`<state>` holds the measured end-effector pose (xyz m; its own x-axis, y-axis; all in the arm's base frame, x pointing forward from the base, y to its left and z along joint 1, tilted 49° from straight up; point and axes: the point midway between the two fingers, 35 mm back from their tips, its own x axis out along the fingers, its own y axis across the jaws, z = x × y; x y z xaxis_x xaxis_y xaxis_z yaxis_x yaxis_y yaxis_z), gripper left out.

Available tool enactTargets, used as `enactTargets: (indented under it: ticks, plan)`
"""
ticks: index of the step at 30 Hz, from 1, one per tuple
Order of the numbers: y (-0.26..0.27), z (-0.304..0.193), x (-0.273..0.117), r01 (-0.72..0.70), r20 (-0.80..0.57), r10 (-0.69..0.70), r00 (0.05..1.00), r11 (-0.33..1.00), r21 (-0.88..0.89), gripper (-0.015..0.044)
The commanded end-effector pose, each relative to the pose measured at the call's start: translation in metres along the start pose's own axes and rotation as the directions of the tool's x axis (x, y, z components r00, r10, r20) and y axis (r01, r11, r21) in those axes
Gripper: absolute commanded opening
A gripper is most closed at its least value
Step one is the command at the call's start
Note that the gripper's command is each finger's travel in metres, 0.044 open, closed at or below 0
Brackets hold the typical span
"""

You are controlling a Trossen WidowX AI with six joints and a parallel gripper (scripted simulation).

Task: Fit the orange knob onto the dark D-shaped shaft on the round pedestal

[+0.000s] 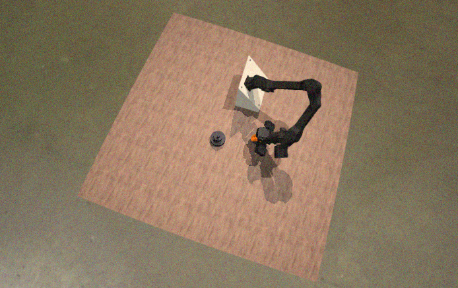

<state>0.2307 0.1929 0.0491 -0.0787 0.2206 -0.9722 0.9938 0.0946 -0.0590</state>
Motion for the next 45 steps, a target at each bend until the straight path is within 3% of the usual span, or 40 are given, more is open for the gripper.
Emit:
enactTargets:
  ticks: [1,27,30,33,45]
  plan:
    - [0.001,-0.003,-0.003,-0.002,0.074,0.001,0.997,1.0,0.007,0.0179]
    - [0.001,-0.028,-0.017,0.0,0.494,-0.004,0.87,1.0,0.007,0.0179]
    - [0.001,-0.027,-0.017,0.0,0.465,-0.003,0.885,1.0,0.007,0.0179]
    - [0.0,-0.027,-0.017,0.004,0.468,-0.003,0.884,1.0,0.0,0.0258]
    - [0.0,-0.027,-0.017,0.004,0.468,-0.003,0.884,1.0,0.0,0.026]
